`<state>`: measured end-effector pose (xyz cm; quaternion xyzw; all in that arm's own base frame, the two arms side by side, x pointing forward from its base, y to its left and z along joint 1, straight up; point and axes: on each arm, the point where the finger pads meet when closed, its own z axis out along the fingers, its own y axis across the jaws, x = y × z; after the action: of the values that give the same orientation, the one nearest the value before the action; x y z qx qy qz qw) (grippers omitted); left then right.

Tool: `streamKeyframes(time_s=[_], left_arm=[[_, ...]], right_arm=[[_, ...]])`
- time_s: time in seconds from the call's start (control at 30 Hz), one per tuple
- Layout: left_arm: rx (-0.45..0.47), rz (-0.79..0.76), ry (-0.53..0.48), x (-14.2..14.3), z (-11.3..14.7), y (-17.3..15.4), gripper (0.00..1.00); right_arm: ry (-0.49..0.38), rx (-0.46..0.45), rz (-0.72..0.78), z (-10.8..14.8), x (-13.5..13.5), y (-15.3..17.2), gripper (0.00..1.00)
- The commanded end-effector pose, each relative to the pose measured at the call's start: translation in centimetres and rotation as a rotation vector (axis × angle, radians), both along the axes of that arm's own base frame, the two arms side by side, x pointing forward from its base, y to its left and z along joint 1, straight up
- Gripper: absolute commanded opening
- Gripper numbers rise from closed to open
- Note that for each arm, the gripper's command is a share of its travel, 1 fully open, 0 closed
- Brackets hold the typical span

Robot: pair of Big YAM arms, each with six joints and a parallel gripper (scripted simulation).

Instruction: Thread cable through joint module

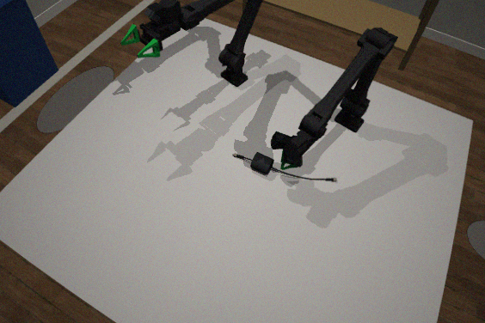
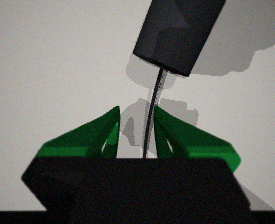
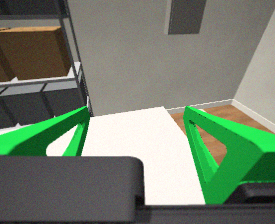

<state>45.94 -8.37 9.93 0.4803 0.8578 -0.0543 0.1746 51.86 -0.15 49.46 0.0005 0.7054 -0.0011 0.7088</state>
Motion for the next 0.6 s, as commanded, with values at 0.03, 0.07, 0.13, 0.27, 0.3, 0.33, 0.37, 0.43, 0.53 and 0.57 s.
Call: streamKeyframes(time_s=[0.03, 0.07, 0.13, 0.27, 0.3, 0.33, 0.37, 0.43, 0.53, 0.57], left_arm=[[-0.050, 0.169, -0.205, 5.5, 7.1, 0.5, 0.32], [-0.050, 0.169, -0.205, 5.5, 7.1, 0.5, 0.32], [-0.053, 0.184, -0.198, 5.5, 6.3, 0.1, 0.32], [-0.097, 0.304, -0.344, 7.7, 11.6, 1.9, 0.32], [-0.110, 0.329, -0.373, 8.0, 12.6, 2.2, 0.32], [-0.121, 0.354, -0.402, 8.4, 13.6, 2.4, 0.32], [-0.136, 0.377, -0.431, 8.6, 14.6, 2.5, 0.32], [-0.167, 0.416, -0.487, 9.1, 16.6, 2.4, 0.32], [-0.213, 0.498, -0.572, 9.9, 19.9, 3.8, 0.32], [-0.232, 0.521, -0.599, 10.1, 20.9, 4.0, 0.32]], right_arm=[[-0.002, 0.010, 0.015, 0.5, 0.2, 0.7, 0.96], [-0.002, 0.010, 0.015, 0.5, 0.2, 0.7, 0.96], [-0.025, 0.004, 0.009, 1.6, 0.0, 0.4, 0.96], [0.012, 0.011, 0.014, -0.2, 0.4, 0.7, 0.96], [0.014, 0.011, 0.014, -0.3, 0.4, 0.7, 0.96], [0.021, 0.010, 0.015, -0.6, 0.5, 0.7, 0.96], [0.013, 0.010, 0.016, -0.4, 0.5, 0.7, 0.96], [0.012, 0.011, 0.018, -0.6, 0.6, 0.9, 0.96], [0.020, 0.011, 0.015, -1.1, 0.7, 0.7, 0.96], [0.020, 0.011, 0.015, -1.1, 0.7, 0.7, 0.96]])
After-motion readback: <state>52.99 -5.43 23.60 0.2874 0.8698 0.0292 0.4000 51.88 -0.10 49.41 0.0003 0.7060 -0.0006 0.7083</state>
